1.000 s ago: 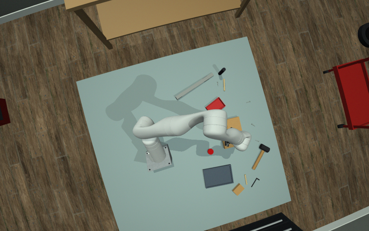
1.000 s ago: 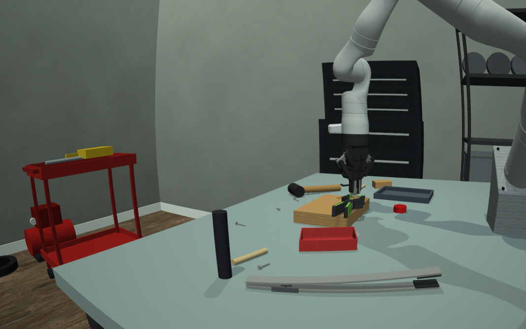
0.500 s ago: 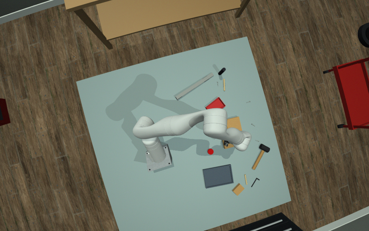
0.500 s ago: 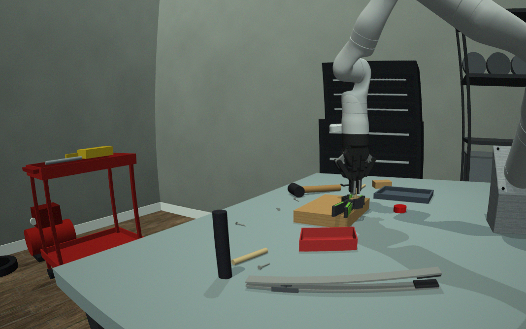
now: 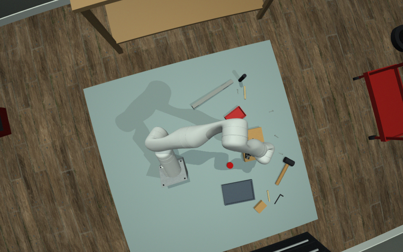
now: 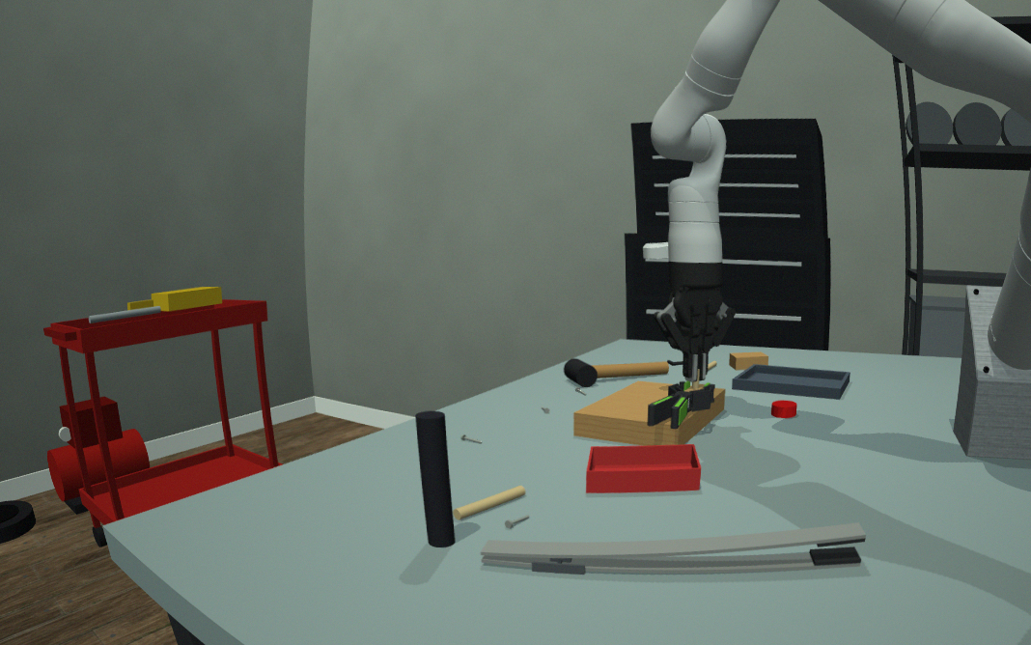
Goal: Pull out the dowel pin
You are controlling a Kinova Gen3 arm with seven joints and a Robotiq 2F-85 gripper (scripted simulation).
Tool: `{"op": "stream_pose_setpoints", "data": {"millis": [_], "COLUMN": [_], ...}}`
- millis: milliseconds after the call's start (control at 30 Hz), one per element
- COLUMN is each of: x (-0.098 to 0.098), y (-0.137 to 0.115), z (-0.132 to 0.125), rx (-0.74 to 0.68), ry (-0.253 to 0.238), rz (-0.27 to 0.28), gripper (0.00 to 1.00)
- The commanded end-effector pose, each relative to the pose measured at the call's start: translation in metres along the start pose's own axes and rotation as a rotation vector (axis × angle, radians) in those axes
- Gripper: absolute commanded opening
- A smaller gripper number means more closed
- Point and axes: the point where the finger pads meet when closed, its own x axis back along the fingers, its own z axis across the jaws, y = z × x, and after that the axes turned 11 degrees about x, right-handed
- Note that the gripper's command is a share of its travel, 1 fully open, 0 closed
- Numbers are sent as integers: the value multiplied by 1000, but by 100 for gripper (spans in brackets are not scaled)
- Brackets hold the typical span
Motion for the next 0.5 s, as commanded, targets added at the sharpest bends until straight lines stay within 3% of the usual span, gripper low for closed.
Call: {"op": "stream_pose_setpoints", "data": {"millis": [0, 467], "x": [2, 2], "y": [0, 0], "z": [0, 0], "rx": [35, 143], "ry": [-2, -2], "rz": [-1, 0], "gripper": [10, 10]}}
